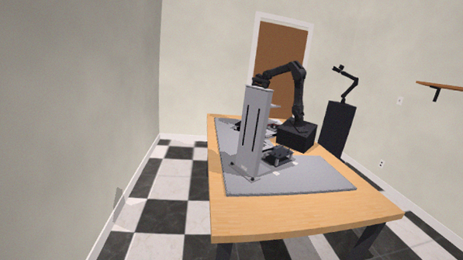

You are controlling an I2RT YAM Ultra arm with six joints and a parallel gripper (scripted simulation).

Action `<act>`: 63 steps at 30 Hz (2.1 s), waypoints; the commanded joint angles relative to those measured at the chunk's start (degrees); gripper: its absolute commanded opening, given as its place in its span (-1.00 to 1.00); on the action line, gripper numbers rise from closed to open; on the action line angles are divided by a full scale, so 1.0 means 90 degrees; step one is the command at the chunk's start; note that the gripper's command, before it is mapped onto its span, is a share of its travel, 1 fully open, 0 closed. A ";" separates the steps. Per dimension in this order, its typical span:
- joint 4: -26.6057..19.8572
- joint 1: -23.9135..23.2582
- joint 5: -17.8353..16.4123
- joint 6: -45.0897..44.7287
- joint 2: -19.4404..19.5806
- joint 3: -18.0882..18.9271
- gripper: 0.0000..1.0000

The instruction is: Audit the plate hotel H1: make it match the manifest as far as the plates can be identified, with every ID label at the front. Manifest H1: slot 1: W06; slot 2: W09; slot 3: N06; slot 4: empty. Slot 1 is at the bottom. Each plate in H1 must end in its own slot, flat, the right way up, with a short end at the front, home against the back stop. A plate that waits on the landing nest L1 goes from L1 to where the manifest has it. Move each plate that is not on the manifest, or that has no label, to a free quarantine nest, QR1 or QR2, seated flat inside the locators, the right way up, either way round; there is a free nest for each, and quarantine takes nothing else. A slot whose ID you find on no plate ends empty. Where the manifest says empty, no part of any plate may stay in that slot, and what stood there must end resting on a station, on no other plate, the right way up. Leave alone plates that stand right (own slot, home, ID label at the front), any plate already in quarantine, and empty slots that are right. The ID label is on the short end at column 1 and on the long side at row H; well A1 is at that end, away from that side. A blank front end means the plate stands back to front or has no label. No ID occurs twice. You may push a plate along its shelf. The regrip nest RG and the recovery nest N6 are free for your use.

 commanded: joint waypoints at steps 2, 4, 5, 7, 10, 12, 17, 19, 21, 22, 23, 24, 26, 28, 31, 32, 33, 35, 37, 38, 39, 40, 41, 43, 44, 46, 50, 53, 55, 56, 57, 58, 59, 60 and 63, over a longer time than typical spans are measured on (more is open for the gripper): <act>0.0381 0.0189 -0.0238 -0.0250 -0.0356 -0.0255 1.00; 0.0485 0.0281 -0.0291 -0.0318 -0.0446 -0.0349 1.00; 0.0537 0.0328 -0.0317 -0.0351 -0.0489 -0.0395 1.00; 0.0641 0.0422 -0.0369 -0.0416 -0.0574 -0.0485 1.00; 0.0694 0.0470 -0.0394 -0.0448 -0.0615 -0.0528 1.00; 0.0800 0.0566 -0.0444 -0.0512 -0.0694 -0.0613 1.00; 0.1066 0.0811 -0.0561 -0.0666 -0.0877 -0.0808 1.00; 0.1174 0.0911 -0.0606 -0.0726 -0.0944 -0.0881 1.00; 0.1283 0.1012 -0.0649 -0.0785 -0.1006 -0.0950 1.00; 0.1338 0.1062 -0.0670 -0.0815 -0.1036 -0.0983 1.00; 0.1393 0.1113 -0.0691 -0.0844 -0.1065 -0.1016 1.00; 0.1448 0.1164 -0.0711 -0.0874 -0.1093 -0.1048 1.00; 0.1504 0.1216 -0.0731 -0.0903 -0.1121 -0.1079 1.00; 0.1560 0.1261 -0.0751 -0.0932 -0.1147 -0.1066 1.00; 0.1654 0.1075 -0.0905 -0.1252 -0.1160 -0.1186 1.00; 0.1683 0.1052 -0.0958 -0.1360 -0.1163 -0.1210 1.00; 0.1711 0.1029 -0.1012 -0.1470 -0.1164 -0.1233 1.00; 0.1764 0.0983 -0.1119 -0.1690 -0.1165 -0.1276 1.00; 0.1810 0.0934 -0.1229 -0.1915 -0.1152 -0.1313 1.00; 0.1832 0.0911 -0.1283 -0.2027 -0.1129 -0.1330 1.00; 0.1853 0.0887 -0.1338 -0.2139 -0.1099 -0.1320 1.00; 0.1873 0.0864 -0.1394 -0.2252 -0.1063 -0.1342 1.00; 0.1891 0.0841 -0.1449 -0.2366 -0.1020 -0.1378 1.00; 0.1909 0.0817 -0.1504 -0.2480 -0.0970 -0.1394 1.00; 0.1909 0.0817 -0.1504 -0.2480 -0.0970 -0.1394 1.00; 0.1940 0.0771 -0.1616 -0.2711 -0.0888 -0.1307 1.00; 0.1987 0.0680 -0.1839 -0.3179 -0.0856 -0.1458 1.00; 0.2008 0.0613 -0.2006 -0.3538 -0.0811 -0.1457 1.00; 0.1996 0.0569 -0.2117 -0.3781 -0.0830 -0.1479 1.00; 0.1933 0.0548 -0.2173 -0.3903 -0.0746 -0.1386 1.00; 0.1950 0.0526 -0.2228 -0.4027 -0.0727 -0.1360 1.00; 0.1922 0.0505 -0.2283 -0.4151 -0.0707 -0.1355 1.00; 0.1892 0.0485 -0.2338 -0.4277 -0.0686 -0.1341 1.00; 0.1892 0.0485 -0.2338 -0.4277 -0.0686 -0.1341 1.00; 0.1829 0.0444 -0.2446 -0.4531 -0.0779 -0.1282 1.00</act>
